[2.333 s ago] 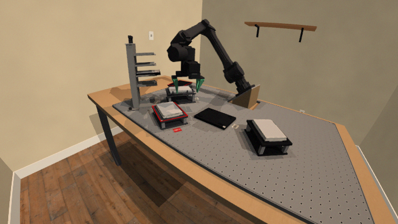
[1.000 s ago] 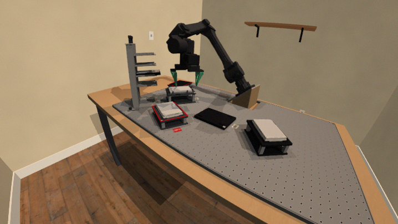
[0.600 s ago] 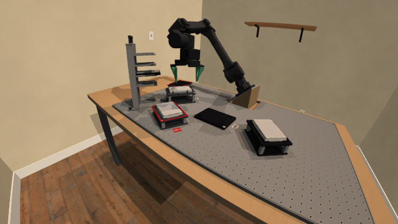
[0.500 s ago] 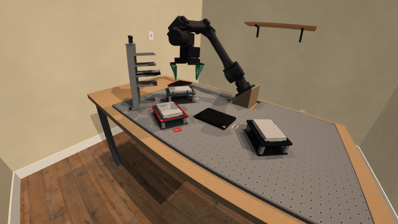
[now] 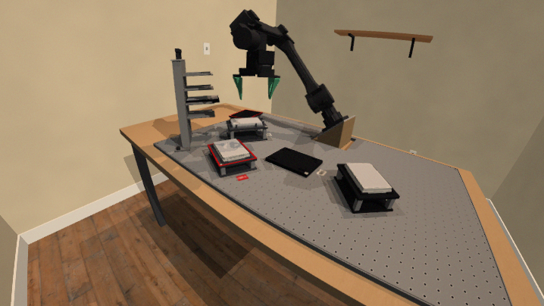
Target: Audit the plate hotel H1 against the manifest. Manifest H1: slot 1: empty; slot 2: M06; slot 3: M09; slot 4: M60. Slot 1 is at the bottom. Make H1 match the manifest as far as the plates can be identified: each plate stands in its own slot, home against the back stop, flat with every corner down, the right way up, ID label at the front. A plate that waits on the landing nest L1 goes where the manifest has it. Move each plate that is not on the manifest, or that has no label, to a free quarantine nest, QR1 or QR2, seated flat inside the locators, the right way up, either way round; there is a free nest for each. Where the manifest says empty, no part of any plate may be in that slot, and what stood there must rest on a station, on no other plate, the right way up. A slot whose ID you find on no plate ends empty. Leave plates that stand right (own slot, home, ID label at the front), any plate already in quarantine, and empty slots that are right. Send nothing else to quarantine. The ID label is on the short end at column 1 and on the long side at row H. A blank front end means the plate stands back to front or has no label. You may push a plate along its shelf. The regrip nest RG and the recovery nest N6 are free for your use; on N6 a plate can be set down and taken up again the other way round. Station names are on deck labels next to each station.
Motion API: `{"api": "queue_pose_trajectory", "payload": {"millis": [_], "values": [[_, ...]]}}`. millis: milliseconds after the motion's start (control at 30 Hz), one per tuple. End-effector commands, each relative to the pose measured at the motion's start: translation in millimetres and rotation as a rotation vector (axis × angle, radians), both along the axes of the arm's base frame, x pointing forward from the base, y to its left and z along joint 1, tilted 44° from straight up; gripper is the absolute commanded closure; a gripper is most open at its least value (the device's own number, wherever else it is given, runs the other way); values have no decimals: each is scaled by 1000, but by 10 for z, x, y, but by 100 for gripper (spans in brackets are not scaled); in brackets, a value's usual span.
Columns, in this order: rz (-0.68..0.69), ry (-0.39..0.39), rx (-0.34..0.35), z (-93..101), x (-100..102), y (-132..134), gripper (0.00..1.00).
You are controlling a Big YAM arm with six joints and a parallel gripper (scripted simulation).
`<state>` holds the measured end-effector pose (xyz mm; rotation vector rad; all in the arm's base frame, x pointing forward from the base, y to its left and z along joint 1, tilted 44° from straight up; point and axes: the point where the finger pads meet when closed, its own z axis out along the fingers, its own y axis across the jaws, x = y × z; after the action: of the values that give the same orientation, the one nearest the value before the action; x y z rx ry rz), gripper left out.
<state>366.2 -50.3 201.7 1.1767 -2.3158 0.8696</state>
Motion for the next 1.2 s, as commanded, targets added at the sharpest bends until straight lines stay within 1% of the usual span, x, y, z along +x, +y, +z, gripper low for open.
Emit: {"api": "queue_pose_trajectory", "payload": {"millis": [0, 67, 100, 133, 167, 400, 467, 500, 533, 567, 633, 667, 733, 1133, 1167], "values": [[5, -40, 6, 161, 130, 165, 0], [5, -40, 6, 161, 130, 165, 0], [5, 8, -5, 28, -14, 152, 0], [4, -28, 4, 159, 95, 195, 0], [5, -40, 7, 220, 132, 222, 0], [4, -40, 8, 356, 137, 353, 0], [4, -31, 6, 365, 114, 383, 0], [-12, -18, -6, 294, -20, 328, 0], [-62, -50, -5, 371, -64, 182, 0], [-79, -67, -8, 392, -83, 162, 0], [-79, -67, -8, 392, -83, 162, 0], [-96, -107, -3, 492, -36, 158, 0], [-129, -115, -14, 451, -141, 106, 0], [-332, -314, -32, 696, -357, -111, 0], [-332, -314, -32, 696, -357, -111, 0]]}}
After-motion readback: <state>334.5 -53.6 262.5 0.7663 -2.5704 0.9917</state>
